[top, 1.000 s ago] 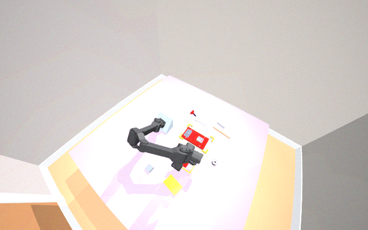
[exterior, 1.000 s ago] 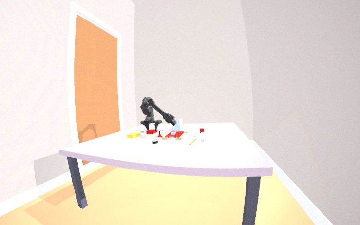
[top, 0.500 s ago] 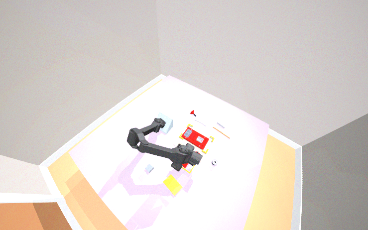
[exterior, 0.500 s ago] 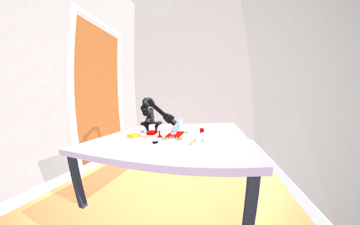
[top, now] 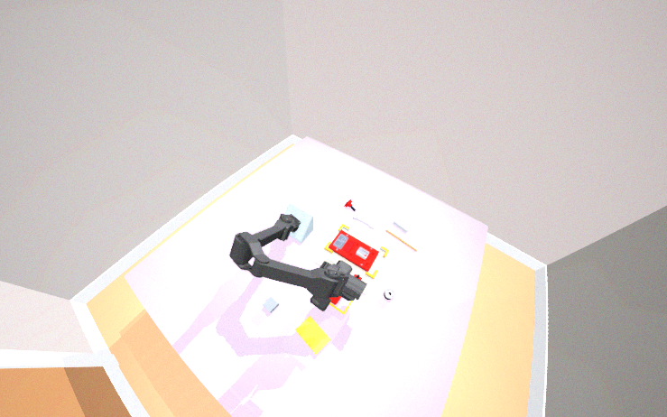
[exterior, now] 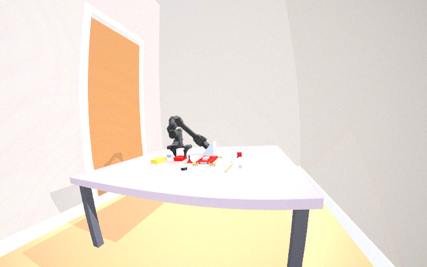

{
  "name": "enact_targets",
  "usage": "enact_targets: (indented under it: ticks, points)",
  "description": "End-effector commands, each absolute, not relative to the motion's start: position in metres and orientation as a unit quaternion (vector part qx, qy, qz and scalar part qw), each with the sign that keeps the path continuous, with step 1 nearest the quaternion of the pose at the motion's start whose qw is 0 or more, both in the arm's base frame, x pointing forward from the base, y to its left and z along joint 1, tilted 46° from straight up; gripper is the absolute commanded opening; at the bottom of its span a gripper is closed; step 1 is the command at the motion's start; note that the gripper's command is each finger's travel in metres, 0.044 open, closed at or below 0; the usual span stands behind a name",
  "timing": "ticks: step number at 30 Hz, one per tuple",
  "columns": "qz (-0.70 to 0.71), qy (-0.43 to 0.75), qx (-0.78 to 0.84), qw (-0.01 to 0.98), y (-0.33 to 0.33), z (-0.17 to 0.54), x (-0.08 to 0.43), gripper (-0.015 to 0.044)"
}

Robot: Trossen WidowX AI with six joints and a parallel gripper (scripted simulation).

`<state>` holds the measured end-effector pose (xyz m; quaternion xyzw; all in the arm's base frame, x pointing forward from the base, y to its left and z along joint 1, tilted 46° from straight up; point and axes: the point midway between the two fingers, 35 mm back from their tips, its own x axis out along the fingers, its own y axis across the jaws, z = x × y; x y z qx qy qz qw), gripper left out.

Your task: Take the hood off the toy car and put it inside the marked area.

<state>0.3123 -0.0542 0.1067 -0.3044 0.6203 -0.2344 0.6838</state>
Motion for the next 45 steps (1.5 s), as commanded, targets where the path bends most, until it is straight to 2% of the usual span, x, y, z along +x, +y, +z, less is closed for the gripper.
enact_targets:
  ticks: [1, 26, 42, 43, 45]
  points:
    - [-0.234, 0.622, -0.309, 0.68, -0.056, 0.104, 0.311, 0.0]
    - [-0.235, 0.622, -0.309, 0.68, -0.065, 0.096, 0.312, 0.0]
    - [-0.235, 0.62, -0.305, 0.684, -0.063, 0.098, 0.314, 0.042]
    - [-0.235, 0.62, -0.305, 0.684, -0.062, 0.099, 0.314, 0.044]
    - [-0.235, 0.621, -0.304, 0.683, -0.055, 0.105, 0.314, 0.044]
